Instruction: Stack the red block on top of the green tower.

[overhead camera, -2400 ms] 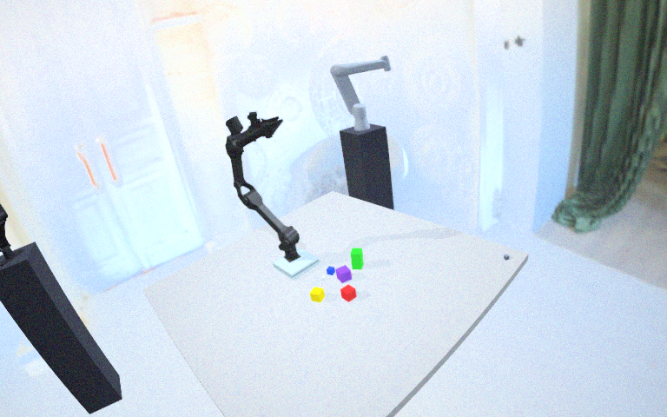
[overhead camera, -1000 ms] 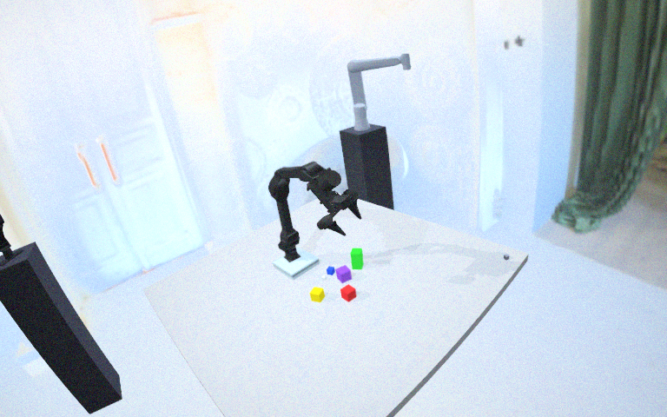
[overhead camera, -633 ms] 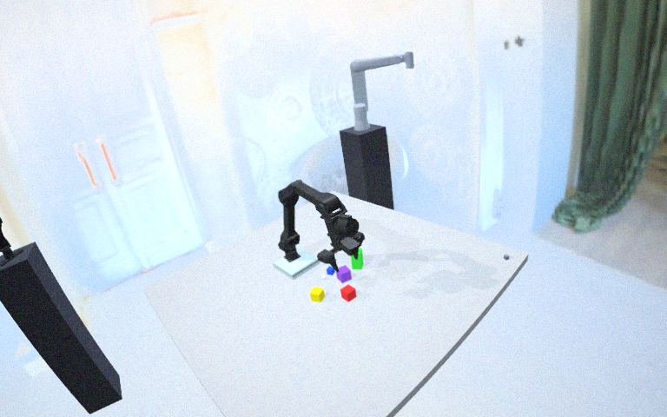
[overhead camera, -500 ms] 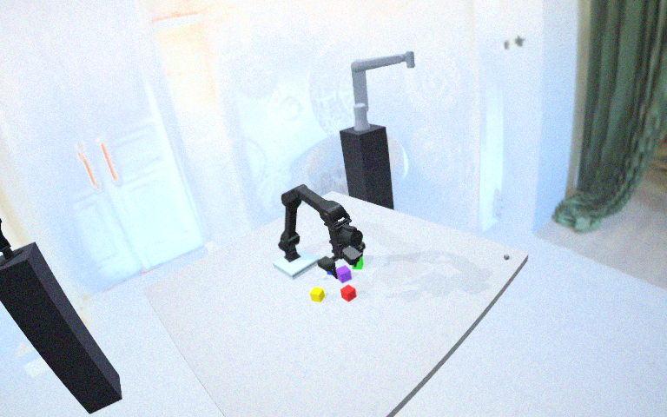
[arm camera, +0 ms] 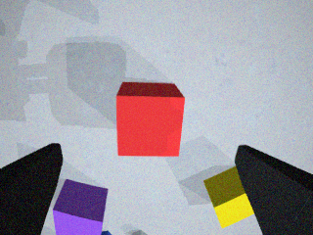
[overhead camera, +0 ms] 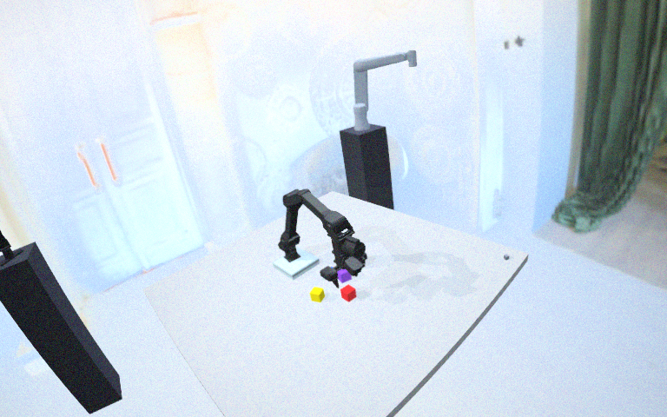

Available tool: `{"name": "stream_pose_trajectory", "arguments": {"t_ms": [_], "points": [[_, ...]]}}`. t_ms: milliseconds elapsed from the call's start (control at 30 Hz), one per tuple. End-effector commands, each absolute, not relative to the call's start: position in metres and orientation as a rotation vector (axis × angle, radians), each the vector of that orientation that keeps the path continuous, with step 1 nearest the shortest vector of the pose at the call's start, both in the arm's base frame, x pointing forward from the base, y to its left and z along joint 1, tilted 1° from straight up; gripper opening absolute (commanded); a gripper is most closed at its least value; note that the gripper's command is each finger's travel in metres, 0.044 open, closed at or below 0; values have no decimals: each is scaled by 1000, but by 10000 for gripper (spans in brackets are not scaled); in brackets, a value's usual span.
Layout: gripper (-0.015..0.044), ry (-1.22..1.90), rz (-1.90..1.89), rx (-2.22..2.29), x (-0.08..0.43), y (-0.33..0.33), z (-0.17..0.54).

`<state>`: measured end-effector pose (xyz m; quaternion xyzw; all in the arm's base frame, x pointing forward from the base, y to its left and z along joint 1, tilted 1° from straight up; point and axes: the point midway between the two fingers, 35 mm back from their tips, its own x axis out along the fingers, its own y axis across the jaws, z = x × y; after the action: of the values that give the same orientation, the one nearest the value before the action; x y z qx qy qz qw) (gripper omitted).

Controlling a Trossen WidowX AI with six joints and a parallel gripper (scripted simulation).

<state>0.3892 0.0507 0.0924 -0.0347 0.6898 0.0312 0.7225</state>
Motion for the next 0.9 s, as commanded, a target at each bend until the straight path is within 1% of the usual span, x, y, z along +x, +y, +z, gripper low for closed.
{"name": "stream_pose_trajectory", "arguments": {"t_ms": [0, 867], "points": [[440, 1534, 64, -78, 387, 49, 73], [440, 1534, 64, -78, 389, 49, 36]]}}
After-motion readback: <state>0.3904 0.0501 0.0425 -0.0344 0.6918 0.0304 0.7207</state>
